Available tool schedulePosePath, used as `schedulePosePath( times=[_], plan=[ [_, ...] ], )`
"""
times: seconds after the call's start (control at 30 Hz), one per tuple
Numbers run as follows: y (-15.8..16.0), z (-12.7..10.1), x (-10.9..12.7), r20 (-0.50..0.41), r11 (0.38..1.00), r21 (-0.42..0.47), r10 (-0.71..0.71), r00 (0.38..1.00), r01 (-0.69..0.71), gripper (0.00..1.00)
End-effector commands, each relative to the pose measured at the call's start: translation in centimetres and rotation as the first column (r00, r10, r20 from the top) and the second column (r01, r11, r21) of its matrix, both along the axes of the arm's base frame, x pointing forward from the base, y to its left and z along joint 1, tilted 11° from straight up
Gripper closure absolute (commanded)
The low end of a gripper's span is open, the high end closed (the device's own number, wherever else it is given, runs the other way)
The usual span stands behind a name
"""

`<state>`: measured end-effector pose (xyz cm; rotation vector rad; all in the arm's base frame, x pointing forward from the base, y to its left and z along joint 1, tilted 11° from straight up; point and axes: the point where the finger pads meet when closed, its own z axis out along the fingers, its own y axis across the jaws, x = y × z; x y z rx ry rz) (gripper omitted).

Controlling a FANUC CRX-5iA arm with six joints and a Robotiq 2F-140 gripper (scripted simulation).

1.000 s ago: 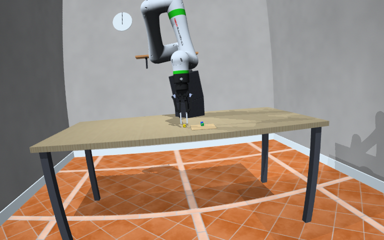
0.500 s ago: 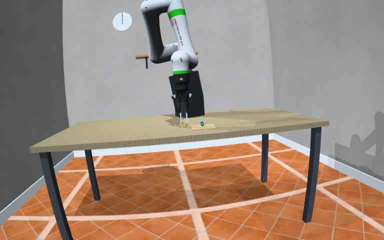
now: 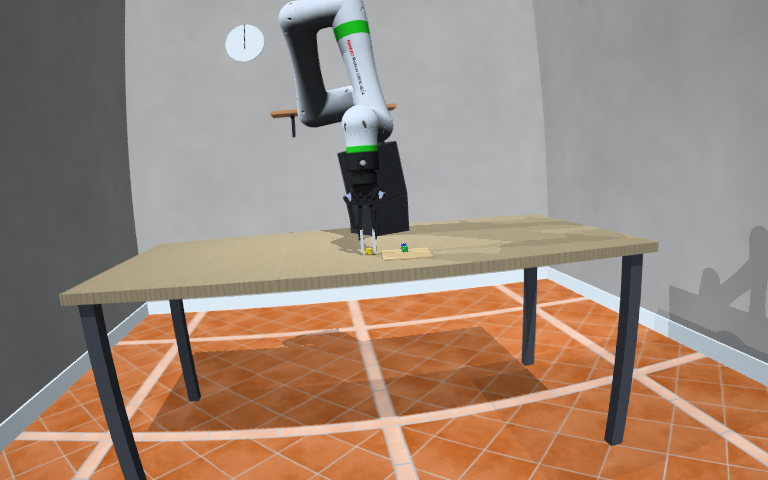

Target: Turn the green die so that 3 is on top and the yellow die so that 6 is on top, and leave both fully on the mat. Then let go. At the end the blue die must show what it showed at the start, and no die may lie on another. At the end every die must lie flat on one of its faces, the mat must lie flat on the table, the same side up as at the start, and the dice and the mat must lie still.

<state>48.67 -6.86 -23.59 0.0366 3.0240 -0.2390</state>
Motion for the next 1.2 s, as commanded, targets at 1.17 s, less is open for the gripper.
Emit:
schedulePosePath(
  times=[1.17],
  plan=[
    [-0.10, -0.64, 0.07, 0.006, 1.000, -0.002, 0.000, 1.000, 0.000, 0.81]
  ],
)
